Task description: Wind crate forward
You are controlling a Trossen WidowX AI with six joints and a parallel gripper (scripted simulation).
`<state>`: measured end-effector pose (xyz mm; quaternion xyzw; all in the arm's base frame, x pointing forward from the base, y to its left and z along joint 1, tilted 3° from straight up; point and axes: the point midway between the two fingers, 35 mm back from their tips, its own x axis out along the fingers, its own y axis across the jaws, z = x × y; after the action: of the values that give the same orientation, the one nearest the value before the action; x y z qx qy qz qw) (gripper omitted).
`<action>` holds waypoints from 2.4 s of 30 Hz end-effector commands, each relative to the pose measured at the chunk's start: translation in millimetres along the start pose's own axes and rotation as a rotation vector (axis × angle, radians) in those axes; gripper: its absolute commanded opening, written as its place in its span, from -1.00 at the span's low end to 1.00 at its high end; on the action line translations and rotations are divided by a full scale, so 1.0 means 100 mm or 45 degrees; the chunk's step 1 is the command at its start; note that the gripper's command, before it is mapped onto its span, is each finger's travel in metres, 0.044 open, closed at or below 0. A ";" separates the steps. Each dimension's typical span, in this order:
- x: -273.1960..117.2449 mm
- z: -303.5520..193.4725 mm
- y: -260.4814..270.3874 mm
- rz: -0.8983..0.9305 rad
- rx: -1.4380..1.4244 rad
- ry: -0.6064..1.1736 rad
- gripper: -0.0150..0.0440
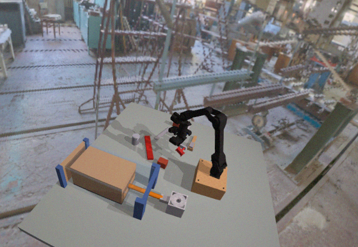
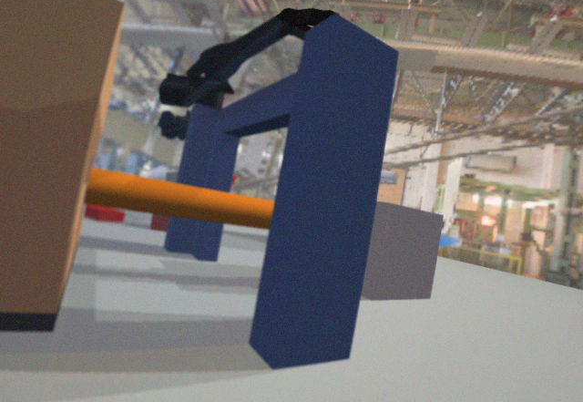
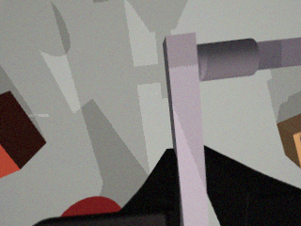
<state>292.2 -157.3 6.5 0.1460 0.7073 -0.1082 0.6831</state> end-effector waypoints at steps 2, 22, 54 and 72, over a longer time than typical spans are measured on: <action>-0.78 -0.06 0.01 -0.013 -0.005 -0.038 -0.49; -0.78 -0.07 0.13 -0.007 0.027 -0.032 -0.49; -0.86 -0.48 1.85 0.032 0.368 -0.078 -0.49; -0.83 -1.08 2.61 0.046 0.617 -0.050 -0.49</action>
<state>293.7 103.8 104.0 0.3013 0.6488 -0.2545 0.6507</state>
